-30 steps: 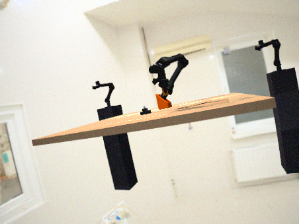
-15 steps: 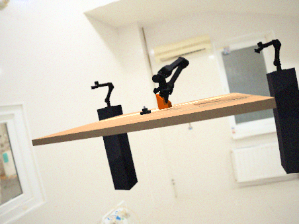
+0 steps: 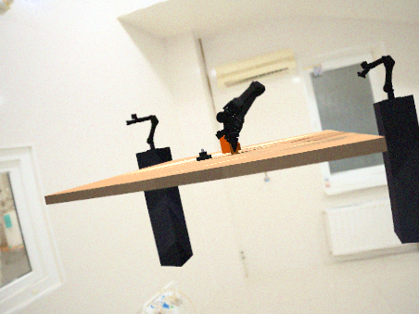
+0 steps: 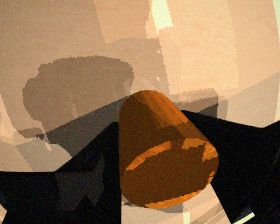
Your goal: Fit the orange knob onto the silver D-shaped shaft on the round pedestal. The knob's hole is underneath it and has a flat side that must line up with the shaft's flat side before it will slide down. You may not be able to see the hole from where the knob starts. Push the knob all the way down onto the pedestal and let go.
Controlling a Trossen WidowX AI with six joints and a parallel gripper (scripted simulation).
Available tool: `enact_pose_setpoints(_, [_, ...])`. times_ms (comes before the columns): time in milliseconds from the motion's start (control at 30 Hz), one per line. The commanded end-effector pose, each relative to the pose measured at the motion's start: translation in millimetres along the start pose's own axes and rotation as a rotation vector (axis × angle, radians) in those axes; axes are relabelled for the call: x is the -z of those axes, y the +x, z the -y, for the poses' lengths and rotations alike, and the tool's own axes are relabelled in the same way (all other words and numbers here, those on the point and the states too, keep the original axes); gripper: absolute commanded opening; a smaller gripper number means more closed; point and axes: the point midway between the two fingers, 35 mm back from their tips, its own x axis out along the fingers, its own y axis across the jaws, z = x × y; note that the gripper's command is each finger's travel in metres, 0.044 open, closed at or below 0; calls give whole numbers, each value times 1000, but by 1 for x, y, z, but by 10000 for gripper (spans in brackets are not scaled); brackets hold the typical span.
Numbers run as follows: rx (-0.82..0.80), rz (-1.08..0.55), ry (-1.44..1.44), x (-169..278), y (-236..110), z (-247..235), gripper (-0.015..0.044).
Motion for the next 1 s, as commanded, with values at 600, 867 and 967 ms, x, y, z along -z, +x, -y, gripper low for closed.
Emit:
enact_pose_setpoints(600, [1,0,-1,0,0,0,240])
enact_pose_setpoints(867, [2,5,2,-3,-40,-2,345])
enact_pose_setpoints(967, [0,0,5,-1,-78,0,424])
